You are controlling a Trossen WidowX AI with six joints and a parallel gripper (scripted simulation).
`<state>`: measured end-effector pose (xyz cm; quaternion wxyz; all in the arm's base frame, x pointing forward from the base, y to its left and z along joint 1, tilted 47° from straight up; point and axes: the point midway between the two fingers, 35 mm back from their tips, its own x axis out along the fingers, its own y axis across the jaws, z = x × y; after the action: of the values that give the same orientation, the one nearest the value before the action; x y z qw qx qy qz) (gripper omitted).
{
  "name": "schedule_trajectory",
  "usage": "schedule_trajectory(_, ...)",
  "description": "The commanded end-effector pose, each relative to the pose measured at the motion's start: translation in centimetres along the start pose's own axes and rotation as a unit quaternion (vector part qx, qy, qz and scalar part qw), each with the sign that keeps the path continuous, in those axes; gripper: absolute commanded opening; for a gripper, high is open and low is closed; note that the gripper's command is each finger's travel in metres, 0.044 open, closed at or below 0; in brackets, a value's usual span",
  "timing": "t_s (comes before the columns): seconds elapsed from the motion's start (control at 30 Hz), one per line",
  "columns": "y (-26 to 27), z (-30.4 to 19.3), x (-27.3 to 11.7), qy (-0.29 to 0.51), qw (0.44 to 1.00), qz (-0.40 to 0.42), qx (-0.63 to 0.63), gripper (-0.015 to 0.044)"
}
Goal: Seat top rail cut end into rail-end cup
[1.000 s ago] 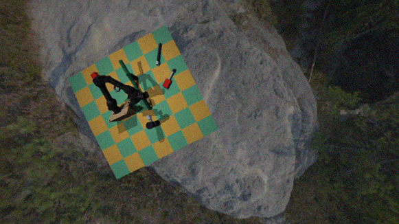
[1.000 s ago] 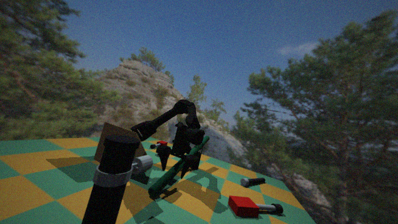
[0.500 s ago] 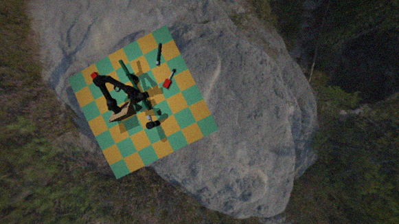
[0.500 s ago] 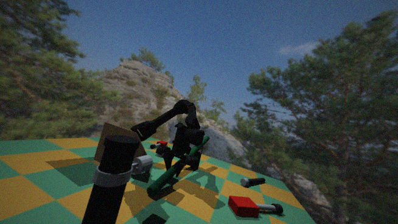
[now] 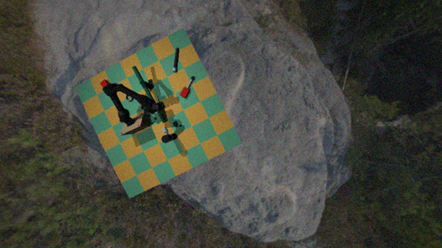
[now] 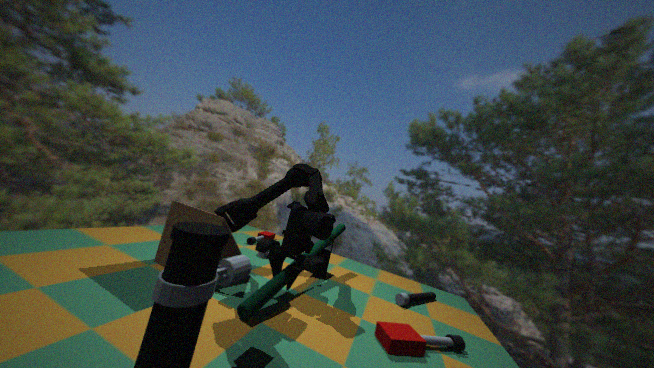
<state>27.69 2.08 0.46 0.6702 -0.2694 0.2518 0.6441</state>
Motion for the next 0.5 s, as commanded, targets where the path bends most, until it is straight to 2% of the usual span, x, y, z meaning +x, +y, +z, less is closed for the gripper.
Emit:
schedule_trajectory(0.0, -0.4, -0.4, -0.9, 0.012, 1.0, -0.005, -0.004, 0.0)
schedule_trajectory(0.37, -1.1, -4.0, -7.3, 0.137, 0.99, -0.003, -0.019, 0.0)
schedule_trajectory(0.47, -1.1, -4.2, -7.7, 0.145, 0.989, -0.003, -0.02, 0.0)
